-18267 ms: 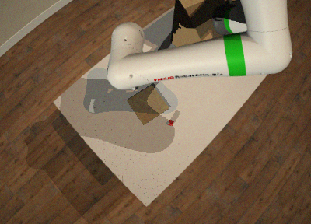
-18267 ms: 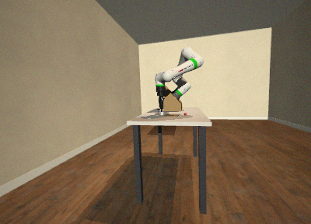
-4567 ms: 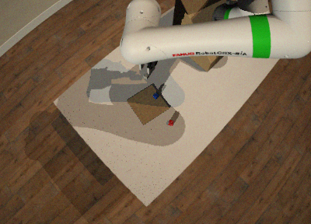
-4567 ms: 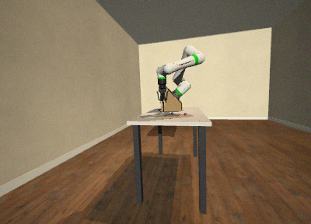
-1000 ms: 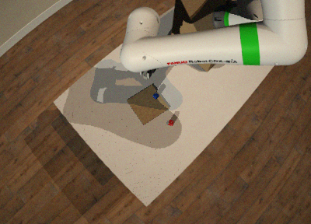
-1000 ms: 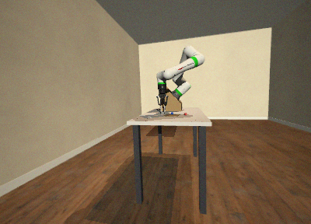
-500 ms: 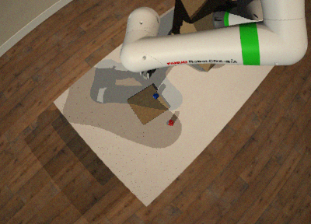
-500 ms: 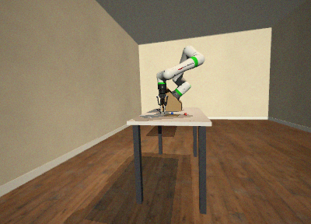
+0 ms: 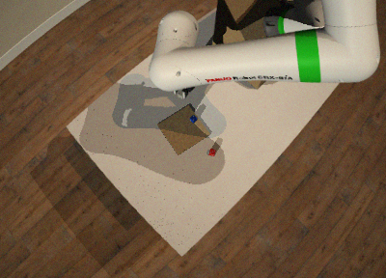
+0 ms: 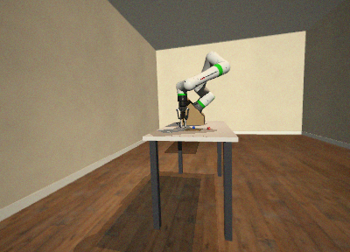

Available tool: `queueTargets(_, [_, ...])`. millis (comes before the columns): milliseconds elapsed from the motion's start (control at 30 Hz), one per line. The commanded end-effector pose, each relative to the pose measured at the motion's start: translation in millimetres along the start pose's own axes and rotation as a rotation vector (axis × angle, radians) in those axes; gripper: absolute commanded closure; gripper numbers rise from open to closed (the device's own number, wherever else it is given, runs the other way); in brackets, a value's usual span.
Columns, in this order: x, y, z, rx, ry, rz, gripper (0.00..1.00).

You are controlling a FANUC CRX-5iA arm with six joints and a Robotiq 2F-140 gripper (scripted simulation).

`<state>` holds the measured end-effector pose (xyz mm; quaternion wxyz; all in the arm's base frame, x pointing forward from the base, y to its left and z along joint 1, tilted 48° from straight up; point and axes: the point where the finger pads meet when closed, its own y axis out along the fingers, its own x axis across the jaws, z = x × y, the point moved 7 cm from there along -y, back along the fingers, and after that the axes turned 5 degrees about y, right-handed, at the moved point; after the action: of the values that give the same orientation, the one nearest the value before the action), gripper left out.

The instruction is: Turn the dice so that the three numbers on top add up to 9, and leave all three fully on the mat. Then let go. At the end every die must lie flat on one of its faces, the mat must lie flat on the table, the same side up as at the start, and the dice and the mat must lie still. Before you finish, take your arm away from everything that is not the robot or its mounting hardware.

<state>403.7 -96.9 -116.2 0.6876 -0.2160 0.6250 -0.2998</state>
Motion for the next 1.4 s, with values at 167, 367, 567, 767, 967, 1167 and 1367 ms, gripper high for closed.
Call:
queueTargets(167, [0,11,0,0.000,0.000,0.000,0.79])
queueTargets(367, [0,16,0,0.000,0.000,0.000,0.79])
queueTargets(567, [0,18,0,0.000,0.000,0.000,0.79])
queueTargets(767, [0,18,0,0.000,0.000,0.000,0.79])
queueTargets(967, [0,18,0,0.000,0.000,0.000,0.79])
queueTargets(1167, [0,18,0,0.000,0.000,0.000,0.79])
queueTargets(1367, [0,18,0,0.000,0.000,0.000,0.79])
